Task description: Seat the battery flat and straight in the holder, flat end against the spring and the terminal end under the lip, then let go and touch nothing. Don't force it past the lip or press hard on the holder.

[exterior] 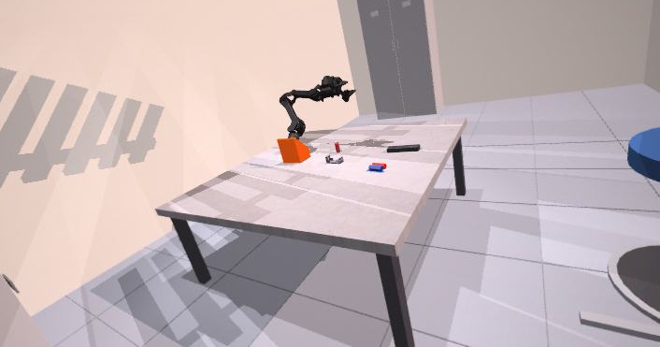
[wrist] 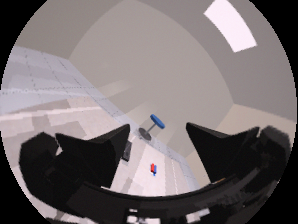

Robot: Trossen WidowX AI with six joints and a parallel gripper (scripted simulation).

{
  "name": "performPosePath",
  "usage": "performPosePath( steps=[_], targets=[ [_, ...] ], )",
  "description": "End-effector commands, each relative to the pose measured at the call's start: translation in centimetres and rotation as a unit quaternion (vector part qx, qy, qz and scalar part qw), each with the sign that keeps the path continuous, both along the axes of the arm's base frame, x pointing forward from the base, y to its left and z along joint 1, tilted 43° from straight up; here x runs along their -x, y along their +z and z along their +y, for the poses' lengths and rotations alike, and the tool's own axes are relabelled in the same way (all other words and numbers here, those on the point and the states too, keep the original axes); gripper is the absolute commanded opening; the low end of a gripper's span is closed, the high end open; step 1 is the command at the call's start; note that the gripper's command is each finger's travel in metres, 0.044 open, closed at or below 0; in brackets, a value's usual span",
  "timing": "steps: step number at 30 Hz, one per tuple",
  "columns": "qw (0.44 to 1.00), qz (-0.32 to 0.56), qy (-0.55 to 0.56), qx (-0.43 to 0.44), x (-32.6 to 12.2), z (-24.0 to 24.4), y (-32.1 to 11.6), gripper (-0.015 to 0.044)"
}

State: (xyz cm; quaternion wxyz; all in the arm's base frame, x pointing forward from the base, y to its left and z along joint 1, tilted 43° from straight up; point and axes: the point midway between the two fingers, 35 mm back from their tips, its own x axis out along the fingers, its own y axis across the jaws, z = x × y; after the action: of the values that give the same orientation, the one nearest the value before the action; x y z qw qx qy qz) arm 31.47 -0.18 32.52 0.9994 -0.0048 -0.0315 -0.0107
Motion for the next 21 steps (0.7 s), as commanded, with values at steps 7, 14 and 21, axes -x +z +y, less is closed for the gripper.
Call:
performPosePath(
  steps=[7,14,21],
  targets=[
    [0.927,0.277,0.151,0.203,-0.3,1.6,-12.5,0.0216],
    [0.771,0.422,0.404,0.255,6.2,4.1,-20.2,0.0032],
    [0.666,0.416,0.593,0.178,12.0,6.6,-20.1,0.0000]
  ],
)
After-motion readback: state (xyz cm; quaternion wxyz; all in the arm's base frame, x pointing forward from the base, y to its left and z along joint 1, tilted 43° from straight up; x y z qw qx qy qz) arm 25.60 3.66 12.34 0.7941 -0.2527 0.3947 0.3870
